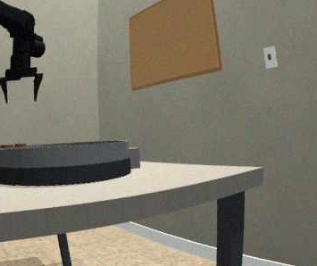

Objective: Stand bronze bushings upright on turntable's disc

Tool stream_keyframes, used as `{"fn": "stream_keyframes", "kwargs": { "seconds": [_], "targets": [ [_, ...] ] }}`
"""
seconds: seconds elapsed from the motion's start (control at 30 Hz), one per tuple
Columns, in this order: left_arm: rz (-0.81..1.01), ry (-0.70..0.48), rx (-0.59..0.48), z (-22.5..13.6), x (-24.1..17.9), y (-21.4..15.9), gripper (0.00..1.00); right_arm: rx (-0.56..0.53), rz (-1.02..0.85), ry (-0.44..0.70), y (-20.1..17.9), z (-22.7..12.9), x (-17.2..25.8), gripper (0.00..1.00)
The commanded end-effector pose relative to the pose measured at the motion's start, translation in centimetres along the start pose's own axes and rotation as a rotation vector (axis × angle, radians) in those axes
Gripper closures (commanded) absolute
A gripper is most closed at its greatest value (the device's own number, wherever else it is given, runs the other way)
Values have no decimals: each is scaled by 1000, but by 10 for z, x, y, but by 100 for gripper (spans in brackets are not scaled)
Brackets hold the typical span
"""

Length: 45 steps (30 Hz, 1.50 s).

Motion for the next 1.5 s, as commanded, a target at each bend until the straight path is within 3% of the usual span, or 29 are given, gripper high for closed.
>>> {"fn": "stream_keyframes", "kwargs": {
  "seconds": [0.0,0.07,0.23,1.47],
  "targets": [
    [-14,0,-45,-7,1,17,0,-5,1,-3,6,-21,-12,0],
    [-14,0,-45,-7,1,17,0,27,1,49,-2,1,1,0],
    [-14,0,-45,-7,1,17,0,-15,1,-20,3,-24,-6,0],
    [-14,0,-45,-7,1,17,0,-7,1,-6,4,-19,-8,0]
  ]
}}
Point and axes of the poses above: on each arm, the point where the finger pads meet when closed, its own z axis out along the fingers, its own x axis across the jaws, y = z × x, the point moved 5 cm from there along -z, back along the fingers, and after that the axes turned 10 degrees about -z, right-handed, at the moved point
